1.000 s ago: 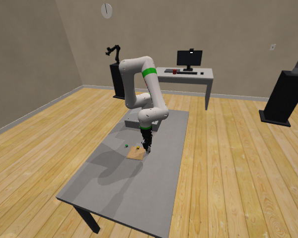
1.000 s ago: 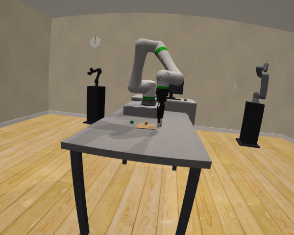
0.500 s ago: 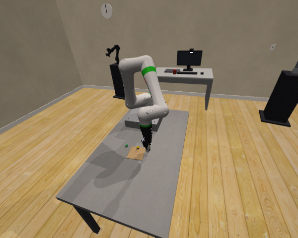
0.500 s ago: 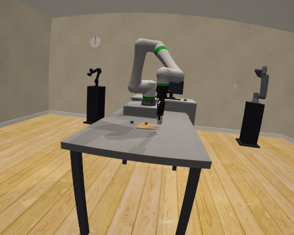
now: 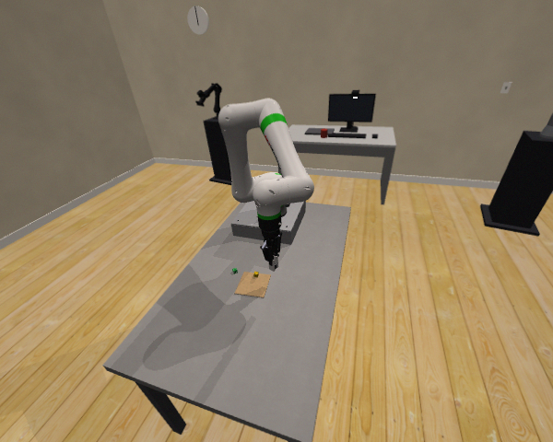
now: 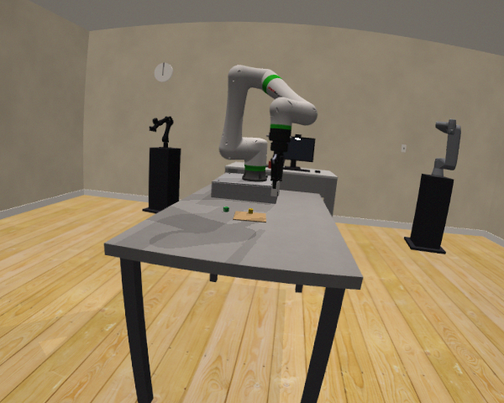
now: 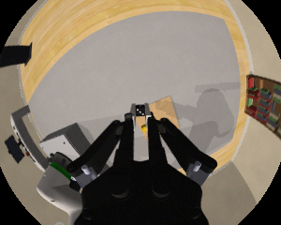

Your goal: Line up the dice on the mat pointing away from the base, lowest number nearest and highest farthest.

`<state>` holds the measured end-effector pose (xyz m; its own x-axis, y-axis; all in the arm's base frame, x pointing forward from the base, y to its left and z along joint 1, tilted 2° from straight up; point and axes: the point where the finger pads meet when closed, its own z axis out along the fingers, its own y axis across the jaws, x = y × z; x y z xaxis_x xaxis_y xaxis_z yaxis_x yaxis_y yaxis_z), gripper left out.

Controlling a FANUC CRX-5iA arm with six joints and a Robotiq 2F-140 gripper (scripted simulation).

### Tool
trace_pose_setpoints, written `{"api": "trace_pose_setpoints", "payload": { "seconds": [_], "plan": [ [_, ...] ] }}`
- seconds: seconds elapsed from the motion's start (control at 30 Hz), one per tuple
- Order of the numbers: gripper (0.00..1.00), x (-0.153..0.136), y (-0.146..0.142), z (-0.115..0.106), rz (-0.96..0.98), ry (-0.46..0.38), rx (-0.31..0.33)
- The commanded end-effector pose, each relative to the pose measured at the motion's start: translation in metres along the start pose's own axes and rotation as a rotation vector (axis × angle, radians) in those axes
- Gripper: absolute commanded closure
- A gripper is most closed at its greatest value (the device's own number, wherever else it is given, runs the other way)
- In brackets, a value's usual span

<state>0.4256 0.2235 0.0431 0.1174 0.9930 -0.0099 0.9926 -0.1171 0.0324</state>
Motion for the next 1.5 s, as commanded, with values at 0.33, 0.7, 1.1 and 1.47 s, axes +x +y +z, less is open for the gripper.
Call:
{"api": "trace_pose_setpoints", "payload": {
  "seconds": [0.33, 0.7, 1.1, 1.47],
  "plan": [
    [0.91, -0.003, 0.003, -0.002, -0.017, 0.000, 0.000],
    [0.91, -0.081, 0.057, -0.006, -0.369, 0.000, 0.000],
    [0.91, -0.086, 0.059, -0.006, -0.386, 0.000, 0.000],
    [0.91, -0.086, 0.059, 0.004, -0.386, 0.000, 0.000]
  ]
}}
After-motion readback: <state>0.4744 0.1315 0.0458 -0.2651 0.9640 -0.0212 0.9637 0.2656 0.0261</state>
